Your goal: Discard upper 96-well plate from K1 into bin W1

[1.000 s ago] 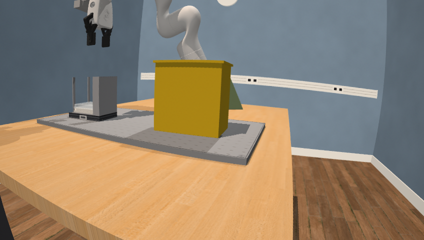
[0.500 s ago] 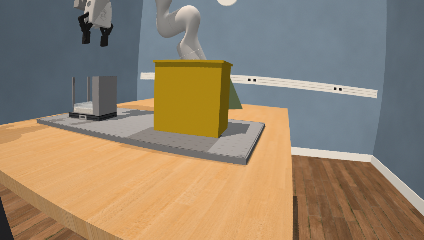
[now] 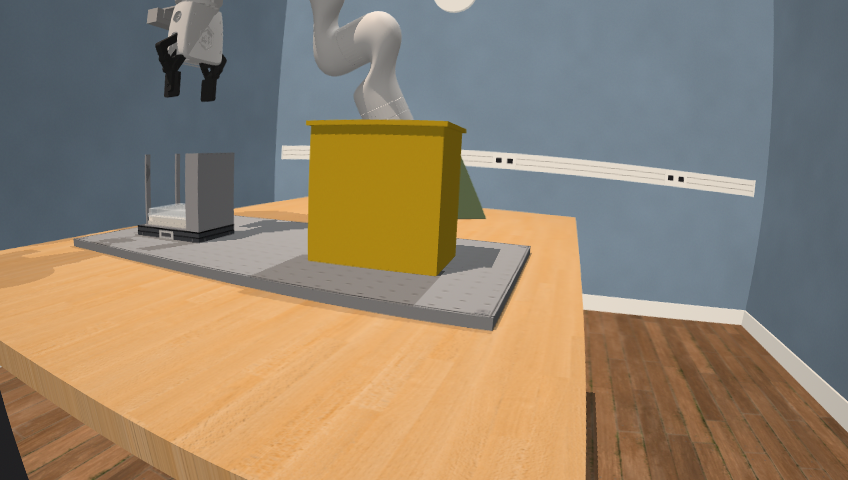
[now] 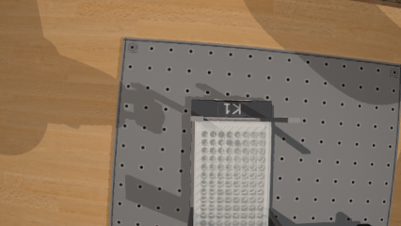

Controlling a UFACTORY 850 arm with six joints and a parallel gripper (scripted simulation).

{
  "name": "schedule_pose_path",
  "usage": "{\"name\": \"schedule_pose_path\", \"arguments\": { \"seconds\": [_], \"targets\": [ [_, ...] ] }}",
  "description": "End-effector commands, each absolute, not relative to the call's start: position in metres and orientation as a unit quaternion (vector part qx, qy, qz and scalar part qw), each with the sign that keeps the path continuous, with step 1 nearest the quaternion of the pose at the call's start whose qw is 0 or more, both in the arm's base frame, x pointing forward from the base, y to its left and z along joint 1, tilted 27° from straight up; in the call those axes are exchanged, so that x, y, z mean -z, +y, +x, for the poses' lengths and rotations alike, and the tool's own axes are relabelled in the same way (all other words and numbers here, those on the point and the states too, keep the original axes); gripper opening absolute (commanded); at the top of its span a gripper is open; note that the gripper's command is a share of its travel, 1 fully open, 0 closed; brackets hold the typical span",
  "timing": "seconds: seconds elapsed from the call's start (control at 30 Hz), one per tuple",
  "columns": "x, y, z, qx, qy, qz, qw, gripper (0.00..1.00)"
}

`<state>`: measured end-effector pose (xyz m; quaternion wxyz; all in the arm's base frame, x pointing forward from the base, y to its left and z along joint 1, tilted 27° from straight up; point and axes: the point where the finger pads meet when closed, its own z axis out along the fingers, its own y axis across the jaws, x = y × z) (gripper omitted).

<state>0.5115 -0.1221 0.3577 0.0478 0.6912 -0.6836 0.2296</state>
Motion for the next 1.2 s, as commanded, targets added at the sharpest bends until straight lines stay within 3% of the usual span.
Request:
{"name": "schedule_pose_path", "arguments": {
  "seconds": [0.0,1.17],
  "targets": [
    [-0.352,-0.125,0.514,-0.230,-0.684,0.691,0.047,1.00],
    [-0.306,-0.144,0.527,-0.230,-0.684,0.691,0.047,1.00]
  ]
}}
